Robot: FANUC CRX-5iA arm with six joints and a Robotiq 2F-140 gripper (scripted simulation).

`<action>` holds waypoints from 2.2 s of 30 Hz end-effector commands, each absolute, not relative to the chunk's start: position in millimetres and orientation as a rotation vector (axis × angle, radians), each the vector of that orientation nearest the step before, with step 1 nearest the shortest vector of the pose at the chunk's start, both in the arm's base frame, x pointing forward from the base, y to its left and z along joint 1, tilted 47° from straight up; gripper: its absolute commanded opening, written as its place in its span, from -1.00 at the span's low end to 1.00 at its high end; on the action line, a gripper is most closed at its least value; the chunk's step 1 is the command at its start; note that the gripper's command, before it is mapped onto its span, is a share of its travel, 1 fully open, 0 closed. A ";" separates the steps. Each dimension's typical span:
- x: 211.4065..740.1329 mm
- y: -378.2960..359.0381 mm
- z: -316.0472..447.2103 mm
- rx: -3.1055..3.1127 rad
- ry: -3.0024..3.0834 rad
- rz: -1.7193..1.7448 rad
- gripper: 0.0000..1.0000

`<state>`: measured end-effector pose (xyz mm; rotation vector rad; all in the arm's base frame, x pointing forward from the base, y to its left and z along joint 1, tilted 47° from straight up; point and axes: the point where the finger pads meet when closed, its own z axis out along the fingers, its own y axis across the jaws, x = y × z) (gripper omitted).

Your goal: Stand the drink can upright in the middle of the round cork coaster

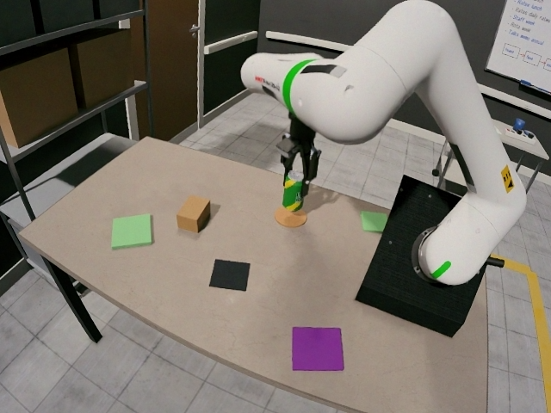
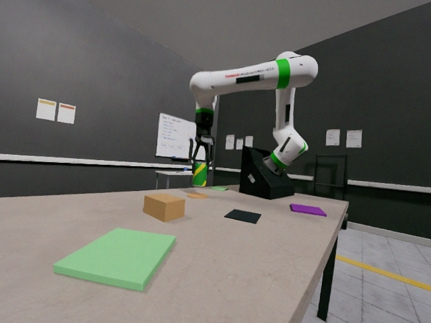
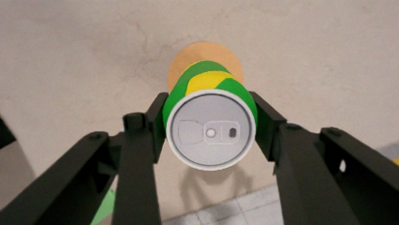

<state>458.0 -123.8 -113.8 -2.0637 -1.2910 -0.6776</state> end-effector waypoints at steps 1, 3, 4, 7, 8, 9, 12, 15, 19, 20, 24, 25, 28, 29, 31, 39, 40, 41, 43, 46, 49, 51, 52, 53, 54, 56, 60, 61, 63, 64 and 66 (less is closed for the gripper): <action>461.6 -114.4 -124.4 -2.067 -1.293 -0.681 -0.80; 461.9 -110.4 -128.2 -2.067 -1.293 -0.680 -0.80; 461.9 -110.2 -128.4 -2.067 -1.293 -0.680 -0.80; 462.1 -109.8 -128.8 -2.067 -1.293 -0.680 -0.80; 462.2 -109.4 -129.2 -2.067 -1.293 -0.680 -0.80; 462.4 -108.7 -129.9 -2.067 -1.293 -0.681 -0.80; 463.3 -105.7 -132.7 -2.066 -1.293 -0.681 -0.80; 464.3 -102.3 -136.0 -2.066 -1.293 -0.682 -0.80; 464.8 -100.4 -137.7 -2.065 -1.293 -0.683 -0.80; 465.0 -99.8 -138.3 -2.065 -1.293 -0.683 -0.80; 465.2 -98.9 -139.2 -2.065 -1.293 -0.683 -0.80; 465.2 -98.9 -139.2 -2.065 -1.293 -0.683 -0.80; 465.2 -98.9 -139.2 -2.065 -1.293 -0.683 -0.80; 465.2 -98.9 -139.2 -2.065 -1.293 -0.683 -0.80; 465.2 -98.9 -139.2 -2.065 -1.293 -0.683 -0.80; 465.2 -98.9 -139.2 -2.065 -1.293 -0.683 1.00; 465.2 -98.9 -139.2 -2.065 -1.293 -0.683 1.00; 465.2 -98.9 -139.2 -2.065 -1.293 -0.683 1.00; 465.2 -98.9 -139.2 -2.065 -1.293 -0.683 1.00; 465.2 -98.9 -139.2 -2.065 -1.293 -0.683 1.00; 465.2 -98.9 -139.2 -2.065 -1.293 -0.683 1.00; 465.2 -98.9 -139.2 -2.065 -1.293 -0.683 1.00; 465.2 -98.9 -139.2 -2.065 -1.293 -0.683 1.00; 465.2 -98.9 -139.2 -2.065 -1.293 -0.683 1.00; 465.2 -98.9 -139.2 -2.065 -1.293 -0.683 1.00; 465.2 -98.9 -139.2 -2.065 -1.293 -0.683 1.00; 465.2 -98.9 -139.2 -2.065 -1.293 -0.683 1.00; 465.2 -98.9 -139.2 -2.065 -1.293 -0.683 1.00; 465.2 -98.9 -139.2 -2.065 -1.293 -0.683 1.00; 465.2 -98.9 -139.2 -2.065 -1.293 -0.683 1.00; 465.2 -98.9 -139.2 -2.065 -1.293 -0.683 1.00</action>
